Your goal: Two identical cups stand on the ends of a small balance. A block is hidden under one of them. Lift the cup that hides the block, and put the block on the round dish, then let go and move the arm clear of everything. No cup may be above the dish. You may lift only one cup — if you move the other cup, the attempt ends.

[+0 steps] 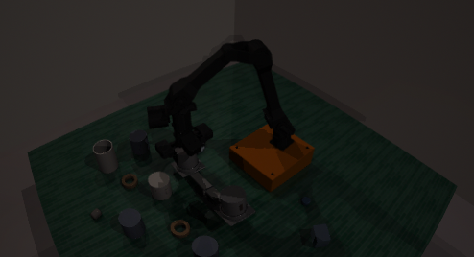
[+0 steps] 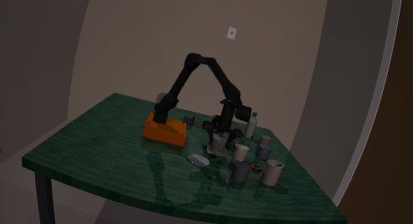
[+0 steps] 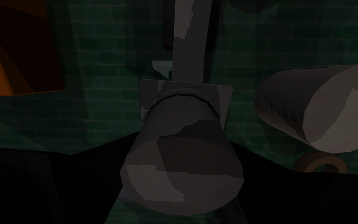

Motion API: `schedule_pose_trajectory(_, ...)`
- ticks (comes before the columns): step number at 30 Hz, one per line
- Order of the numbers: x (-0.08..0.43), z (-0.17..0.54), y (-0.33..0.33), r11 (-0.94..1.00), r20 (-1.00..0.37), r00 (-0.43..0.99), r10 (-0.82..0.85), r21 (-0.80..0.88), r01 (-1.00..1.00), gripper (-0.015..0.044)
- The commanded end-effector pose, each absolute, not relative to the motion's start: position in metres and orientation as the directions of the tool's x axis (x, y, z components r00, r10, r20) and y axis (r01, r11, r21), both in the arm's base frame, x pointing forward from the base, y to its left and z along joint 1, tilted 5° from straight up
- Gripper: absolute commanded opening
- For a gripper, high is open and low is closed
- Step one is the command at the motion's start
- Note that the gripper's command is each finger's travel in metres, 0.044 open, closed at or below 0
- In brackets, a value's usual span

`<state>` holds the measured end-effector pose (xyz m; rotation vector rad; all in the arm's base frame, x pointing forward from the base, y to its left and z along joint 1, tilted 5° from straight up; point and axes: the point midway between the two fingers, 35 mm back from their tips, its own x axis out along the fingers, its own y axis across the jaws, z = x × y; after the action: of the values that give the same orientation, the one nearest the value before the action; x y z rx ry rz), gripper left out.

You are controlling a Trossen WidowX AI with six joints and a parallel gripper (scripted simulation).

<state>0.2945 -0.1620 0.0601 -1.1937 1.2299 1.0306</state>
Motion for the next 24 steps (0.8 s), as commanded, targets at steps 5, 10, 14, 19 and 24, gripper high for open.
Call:
schedule_pose_trajectory(5,0.297,0.073,-0.163,0.114,-0.993,0.101,-0.054,-0.107,-0.988,0.0000)
schedule_pose_trajectory(10,0.298,0.079,-0.163,0.114,-0.993,0.101,-0.054,-0.107,-0.988,0.0000)
schedule_pose_trajectory(14,0.298,0.084,-0.163,0.114,-0.993,0.101,-0.054,-0.107,-0.988,0.0000)
schedule_pose_trajectory(19,0.298,0.091,-0.163,0.114,-0.993,0.101,-0.054,-0.107,-0.988,0.0000)
schedule_pose_trajectory(24,0.297,0.097,-0.163,0.114,-0.993,0.101,-0.055,-0.107,-0.988,0.0000)
